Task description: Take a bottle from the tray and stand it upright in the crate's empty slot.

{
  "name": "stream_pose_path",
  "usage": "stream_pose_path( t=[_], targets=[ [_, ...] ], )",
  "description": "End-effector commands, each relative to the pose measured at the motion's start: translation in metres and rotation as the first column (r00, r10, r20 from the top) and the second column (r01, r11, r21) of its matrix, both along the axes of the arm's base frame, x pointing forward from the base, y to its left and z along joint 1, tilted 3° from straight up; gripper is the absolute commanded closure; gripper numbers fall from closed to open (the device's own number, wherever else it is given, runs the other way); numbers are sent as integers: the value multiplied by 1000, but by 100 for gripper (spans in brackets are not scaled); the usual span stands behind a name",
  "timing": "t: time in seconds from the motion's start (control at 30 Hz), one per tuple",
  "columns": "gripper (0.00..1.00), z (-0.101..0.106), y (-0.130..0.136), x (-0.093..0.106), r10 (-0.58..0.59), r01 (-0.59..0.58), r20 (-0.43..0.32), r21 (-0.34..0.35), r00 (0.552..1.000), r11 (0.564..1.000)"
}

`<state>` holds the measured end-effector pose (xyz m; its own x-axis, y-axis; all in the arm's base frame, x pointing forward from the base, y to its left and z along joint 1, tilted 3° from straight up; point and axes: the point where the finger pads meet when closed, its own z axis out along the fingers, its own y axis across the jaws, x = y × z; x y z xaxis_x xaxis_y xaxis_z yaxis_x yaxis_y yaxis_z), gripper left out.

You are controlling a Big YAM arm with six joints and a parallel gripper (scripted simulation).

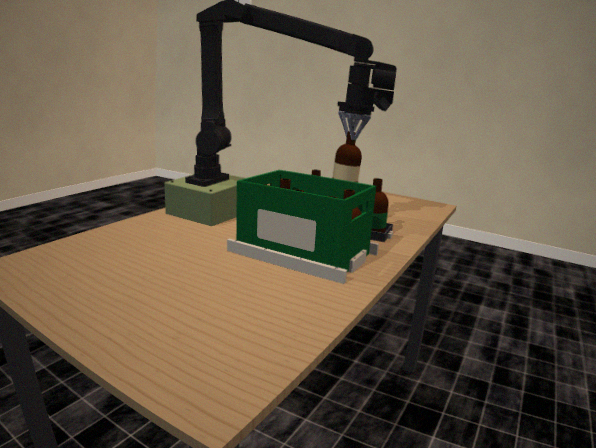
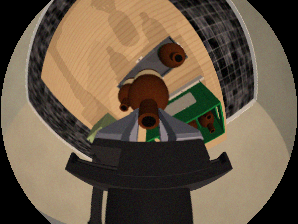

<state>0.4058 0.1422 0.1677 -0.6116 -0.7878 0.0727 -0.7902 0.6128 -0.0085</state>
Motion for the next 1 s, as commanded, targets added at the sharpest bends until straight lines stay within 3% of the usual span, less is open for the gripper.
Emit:
stream_pose_path(
  t=[0.0,0.97],
  targets=[
    [100,59,16,28,-7,1,123,48,992,999],
    [100,87,16,24,-7,2,123,48,992,999]
  ],
)
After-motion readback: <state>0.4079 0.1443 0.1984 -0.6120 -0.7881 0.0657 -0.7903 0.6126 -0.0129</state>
